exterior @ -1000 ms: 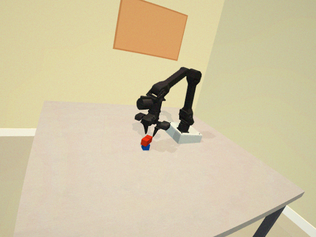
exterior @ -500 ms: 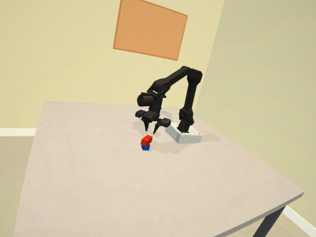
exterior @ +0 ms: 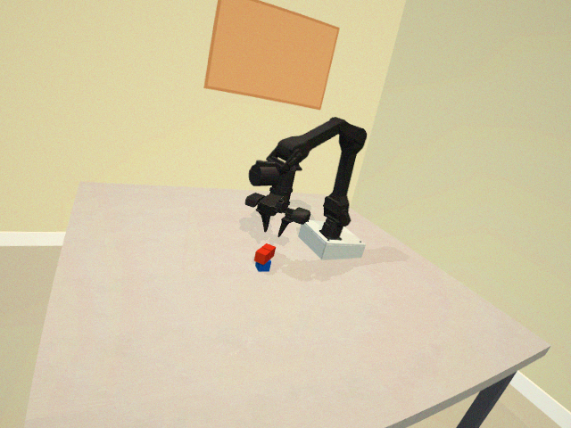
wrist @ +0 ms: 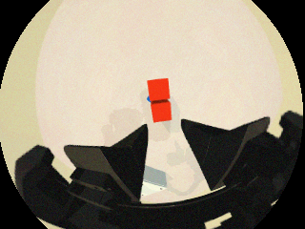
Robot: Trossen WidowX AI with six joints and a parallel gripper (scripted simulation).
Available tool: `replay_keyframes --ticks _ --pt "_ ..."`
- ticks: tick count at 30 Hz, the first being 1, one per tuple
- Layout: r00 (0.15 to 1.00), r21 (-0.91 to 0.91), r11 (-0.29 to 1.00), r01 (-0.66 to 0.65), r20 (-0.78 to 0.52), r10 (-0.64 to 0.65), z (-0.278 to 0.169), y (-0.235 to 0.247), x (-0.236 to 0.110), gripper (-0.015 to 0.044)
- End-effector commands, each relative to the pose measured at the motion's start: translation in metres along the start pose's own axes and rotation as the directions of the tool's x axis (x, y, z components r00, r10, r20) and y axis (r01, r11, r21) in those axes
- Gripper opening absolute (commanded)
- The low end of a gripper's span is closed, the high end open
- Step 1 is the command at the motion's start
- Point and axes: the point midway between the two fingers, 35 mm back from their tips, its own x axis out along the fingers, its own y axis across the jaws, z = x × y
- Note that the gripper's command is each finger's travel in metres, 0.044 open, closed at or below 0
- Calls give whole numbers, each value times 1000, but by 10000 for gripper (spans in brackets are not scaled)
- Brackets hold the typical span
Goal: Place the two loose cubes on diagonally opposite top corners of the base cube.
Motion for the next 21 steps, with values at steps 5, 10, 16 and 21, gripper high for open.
replay_keyframes --ticks 5,10,16,21 --pt "1000 -4 1000 5 10 -5 2 -1 -7 205" --pt "1000 0 1000 2 5 -2 1 0 -11 310" --pt "1000 0 1000 2 4 -2 0 0 -15 400" --pt "1000 1 1000 -2 -2 2 0 2 -13 400"
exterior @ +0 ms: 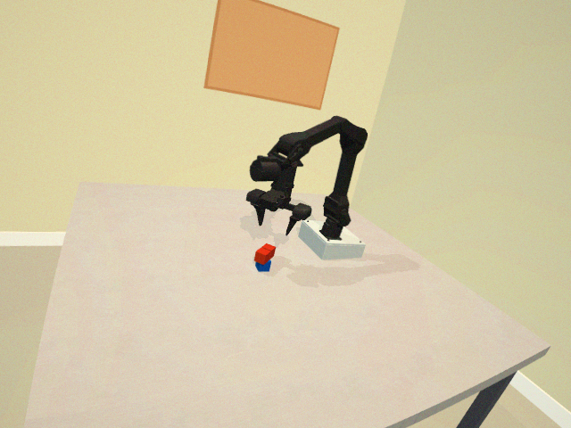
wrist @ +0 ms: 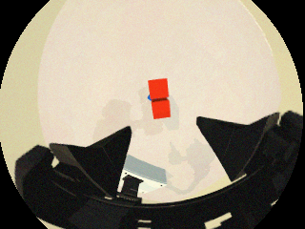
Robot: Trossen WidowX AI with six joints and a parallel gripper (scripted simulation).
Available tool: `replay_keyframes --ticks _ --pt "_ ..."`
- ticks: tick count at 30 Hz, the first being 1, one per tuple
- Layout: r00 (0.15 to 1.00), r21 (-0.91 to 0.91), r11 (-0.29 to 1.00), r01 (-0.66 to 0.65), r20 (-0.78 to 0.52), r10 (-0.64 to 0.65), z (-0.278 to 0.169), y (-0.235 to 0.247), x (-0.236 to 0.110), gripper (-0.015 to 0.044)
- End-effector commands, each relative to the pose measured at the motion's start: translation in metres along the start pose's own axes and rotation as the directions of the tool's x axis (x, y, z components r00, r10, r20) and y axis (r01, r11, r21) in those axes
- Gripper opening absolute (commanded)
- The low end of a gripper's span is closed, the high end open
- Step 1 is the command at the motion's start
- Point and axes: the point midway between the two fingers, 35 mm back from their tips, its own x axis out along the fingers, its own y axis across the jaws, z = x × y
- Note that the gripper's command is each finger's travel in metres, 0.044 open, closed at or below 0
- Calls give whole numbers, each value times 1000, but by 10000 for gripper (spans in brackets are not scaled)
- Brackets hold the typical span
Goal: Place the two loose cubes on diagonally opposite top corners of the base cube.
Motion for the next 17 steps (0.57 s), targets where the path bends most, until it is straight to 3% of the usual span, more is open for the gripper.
replay_keyframes --ticks 1,10,17 --pt "1000 0 1000 -1 0 1 6 7 0 400" --pt "1000 0 1000 -12 6 12 61 117 -5 400" --pt "1000 0 1000 -13 6 13 61 120 -5 400"
